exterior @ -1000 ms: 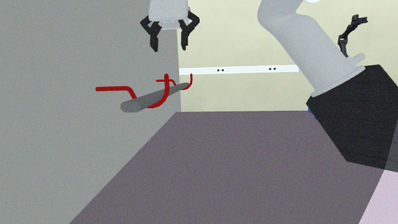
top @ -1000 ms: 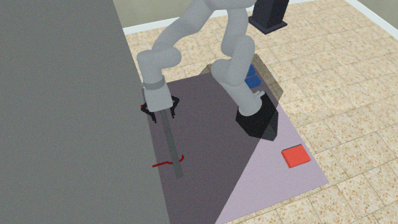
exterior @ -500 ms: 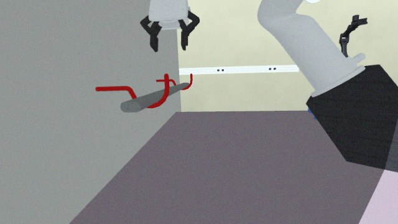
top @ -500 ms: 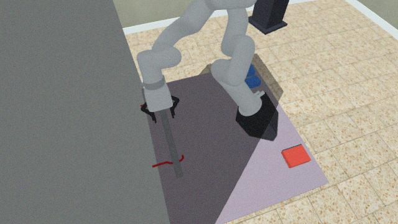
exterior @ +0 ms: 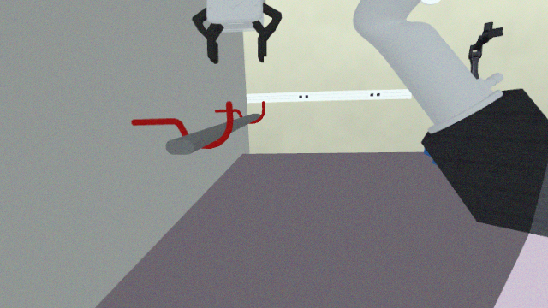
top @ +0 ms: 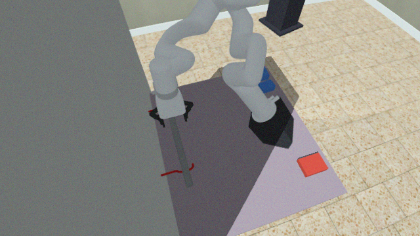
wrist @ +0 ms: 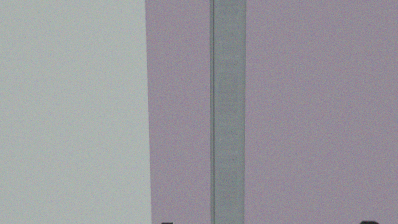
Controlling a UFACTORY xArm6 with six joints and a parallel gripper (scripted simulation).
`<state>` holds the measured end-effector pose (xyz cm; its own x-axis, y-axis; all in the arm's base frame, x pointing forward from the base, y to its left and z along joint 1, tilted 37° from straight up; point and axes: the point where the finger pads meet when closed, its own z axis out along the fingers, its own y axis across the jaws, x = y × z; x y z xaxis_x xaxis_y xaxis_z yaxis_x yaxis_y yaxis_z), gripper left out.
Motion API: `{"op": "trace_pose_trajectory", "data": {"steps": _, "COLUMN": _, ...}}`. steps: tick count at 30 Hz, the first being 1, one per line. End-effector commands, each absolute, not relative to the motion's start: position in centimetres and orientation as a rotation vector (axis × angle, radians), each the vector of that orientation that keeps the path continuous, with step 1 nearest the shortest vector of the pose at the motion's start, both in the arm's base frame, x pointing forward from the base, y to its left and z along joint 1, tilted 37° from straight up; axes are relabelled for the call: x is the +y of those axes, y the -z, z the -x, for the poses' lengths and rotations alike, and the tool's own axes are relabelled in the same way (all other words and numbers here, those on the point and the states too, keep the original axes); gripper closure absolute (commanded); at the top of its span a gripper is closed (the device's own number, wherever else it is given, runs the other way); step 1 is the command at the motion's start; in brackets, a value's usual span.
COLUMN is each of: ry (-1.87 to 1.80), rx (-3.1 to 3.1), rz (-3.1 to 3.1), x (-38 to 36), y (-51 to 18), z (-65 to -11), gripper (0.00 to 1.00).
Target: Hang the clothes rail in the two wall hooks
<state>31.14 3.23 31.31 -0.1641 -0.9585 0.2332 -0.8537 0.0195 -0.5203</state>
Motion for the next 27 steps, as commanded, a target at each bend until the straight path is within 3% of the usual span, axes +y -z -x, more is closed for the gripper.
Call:
{"op": "trace_pose_trajectory", "data": {"steps": 1, "ry": 0.956, "rx": 2.184, "rz": 1.896, "x": 3.6, "y": -31.0, "z": -30.2, "gripper": 0.00}}
{"op": "trace_pose_trajectory", "data": {"steps": 27, "ry": 0.956, "rx": 2.184, "rz": 1.896, "x": 4.3, "y": -30.5, "z": -26.6, "gripper": 0.00}}
